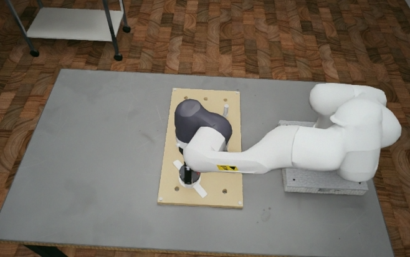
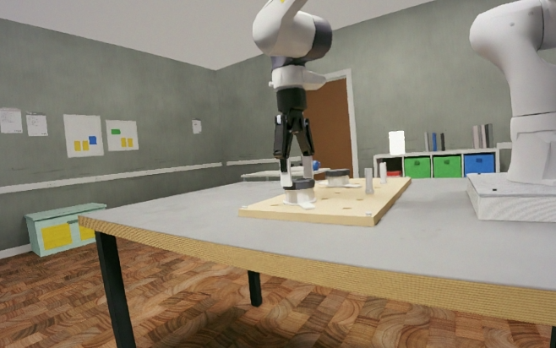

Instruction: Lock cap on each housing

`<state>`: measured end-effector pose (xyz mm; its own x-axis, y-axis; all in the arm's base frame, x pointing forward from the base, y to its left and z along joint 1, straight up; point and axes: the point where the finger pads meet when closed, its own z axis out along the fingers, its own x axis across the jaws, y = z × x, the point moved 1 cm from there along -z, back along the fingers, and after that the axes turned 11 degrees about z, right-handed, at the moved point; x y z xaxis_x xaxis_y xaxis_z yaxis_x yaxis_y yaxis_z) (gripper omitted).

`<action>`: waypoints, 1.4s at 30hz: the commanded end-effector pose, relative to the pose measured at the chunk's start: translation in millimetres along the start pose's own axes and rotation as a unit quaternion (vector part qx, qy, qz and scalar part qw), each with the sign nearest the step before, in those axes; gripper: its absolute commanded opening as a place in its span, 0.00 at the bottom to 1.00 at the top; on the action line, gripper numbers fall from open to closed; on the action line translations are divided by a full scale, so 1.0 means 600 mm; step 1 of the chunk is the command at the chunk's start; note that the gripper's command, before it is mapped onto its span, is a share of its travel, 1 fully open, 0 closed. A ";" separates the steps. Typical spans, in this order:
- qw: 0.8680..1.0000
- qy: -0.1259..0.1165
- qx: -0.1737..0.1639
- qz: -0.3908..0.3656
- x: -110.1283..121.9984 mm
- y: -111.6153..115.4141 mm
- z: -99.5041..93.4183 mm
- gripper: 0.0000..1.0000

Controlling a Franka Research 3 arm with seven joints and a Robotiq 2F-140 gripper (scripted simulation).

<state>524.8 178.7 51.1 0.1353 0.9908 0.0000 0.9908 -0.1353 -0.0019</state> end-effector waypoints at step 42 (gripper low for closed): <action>1.000 0.000 -0.001 -0.002 -0.002 0.001 0.001 0.10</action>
<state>525.2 178.2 51.0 0.1354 0.9908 -0.0006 0.9908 -0.1354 -0.0005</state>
